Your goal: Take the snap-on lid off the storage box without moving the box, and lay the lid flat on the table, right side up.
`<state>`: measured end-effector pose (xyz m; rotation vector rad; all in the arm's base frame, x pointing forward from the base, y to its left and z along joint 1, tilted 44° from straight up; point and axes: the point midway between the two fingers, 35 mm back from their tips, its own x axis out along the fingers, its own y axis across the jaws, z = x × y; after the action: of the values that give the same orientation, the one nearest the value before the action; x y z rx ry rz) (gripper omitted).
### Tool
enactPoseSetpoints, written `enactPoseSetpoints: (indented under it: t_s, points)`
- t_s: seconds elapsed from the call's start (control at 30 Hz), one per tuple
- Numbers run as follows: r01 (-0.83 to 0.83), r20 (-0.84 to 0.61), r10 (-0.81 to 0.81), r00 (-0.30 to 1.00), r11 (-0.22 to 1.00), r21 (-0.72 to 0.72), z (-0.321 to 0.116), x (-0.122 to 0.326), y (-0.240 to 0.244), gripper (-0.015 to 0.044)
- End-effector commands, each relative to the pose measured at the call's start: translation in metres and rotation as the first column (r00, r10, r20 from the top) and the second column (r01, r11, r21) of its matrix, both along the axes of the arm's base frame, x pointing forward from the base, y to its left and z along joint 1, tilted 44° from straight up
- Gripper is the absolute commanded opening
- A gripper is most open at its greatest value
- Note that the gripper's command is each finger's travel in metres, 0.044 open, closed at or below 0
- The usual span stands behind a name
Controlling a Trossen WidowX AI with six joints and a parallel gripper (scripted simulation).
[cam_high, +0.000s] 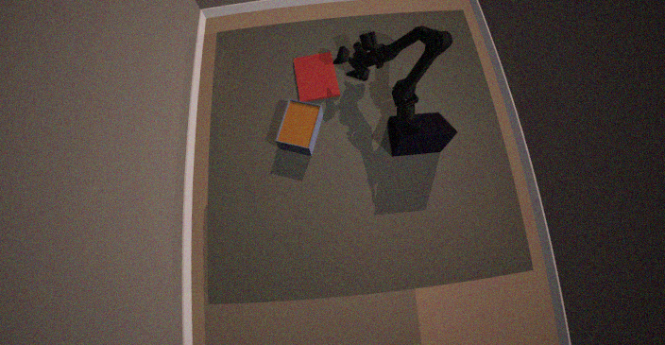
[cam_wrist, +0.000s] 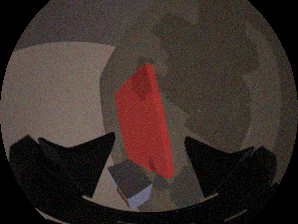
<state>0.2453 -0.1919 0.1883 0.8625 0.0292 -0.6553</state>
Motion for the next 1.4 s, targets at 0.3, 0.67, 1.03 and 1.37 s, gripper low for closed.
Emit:
enactPoseSetpoints:
  t_s: [0.3,0.67,1.03,1.37]
  points:
    - [-0.004,0.004,0.004,1.000,1.000,-0.011,-0.004,-0.027,0.004,0.0440]
    - [-0.004,0.005,0.004,1.000,1.000,-0.010,0.006,-0.030,0.015,0.0440]
    - [-0.004,0.005,0.004,1.000,1.000,-0.010,0.019,-0.039,0.030,0.0440]
    - [-0.004,0.005,0.004,1.000,1.000,-0.009,0.030,-0.048,0.044,0.0440]
